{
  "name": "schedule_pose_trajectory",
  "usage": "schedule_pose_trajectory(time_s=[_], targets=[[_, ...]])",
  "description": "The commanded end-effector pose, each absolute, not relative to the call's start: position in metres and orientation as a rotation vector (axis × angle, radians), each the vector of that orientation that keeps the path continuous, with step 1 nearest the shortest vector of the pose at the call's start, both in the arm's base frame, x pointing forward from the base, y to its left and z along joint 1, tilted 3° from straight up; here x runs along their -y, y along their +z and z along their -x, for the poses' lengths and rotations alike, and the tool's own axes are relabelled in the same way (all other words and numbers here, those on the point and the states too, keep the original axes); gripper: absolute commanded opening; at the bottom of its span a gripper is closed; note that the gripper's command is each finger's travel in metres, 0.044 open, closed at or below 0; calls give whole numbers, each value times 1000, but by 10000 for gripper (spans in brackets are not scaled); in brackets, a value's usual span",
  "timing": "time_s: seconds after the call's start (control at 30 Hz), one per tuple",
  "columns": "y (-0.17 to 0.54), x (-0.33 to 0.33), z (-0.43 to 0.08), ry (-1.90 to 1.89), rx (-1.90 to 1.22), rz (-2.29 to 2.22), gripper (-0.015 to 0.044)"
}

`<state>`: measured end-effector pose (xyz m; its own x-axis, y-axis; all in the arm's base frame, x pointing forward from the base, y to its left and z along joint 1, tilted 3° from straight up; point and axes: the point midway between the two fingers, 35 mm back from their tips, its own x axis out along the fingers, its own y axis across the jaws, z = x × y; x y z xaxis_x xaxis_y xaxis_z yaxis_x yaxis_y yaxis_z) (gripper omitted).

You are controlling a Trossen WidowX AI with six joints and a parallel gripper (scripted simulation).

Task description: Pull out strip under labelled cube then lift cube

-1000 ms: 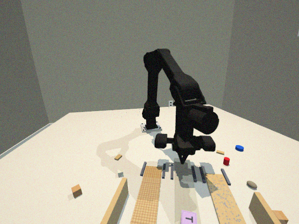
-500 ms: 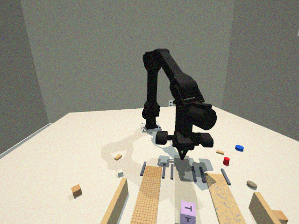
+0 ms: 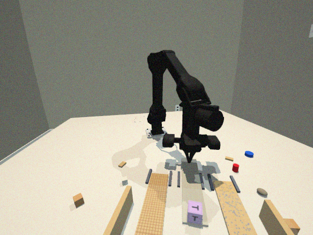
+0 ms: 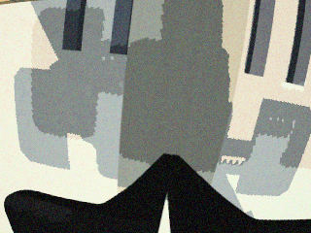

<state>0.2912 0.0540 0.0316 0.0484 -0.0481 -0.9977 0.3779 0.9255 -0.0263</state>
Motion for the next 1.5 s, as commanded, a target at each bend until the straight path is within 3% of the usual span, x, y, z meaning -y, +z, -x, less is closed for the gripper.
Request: schedule_pose_trajectory(time_s=[0.0, 1.47], targets=[[27, -57, -279, -336, -1513, -273, 0], [23, -83, -217, -335, -1520, -274, 0]])
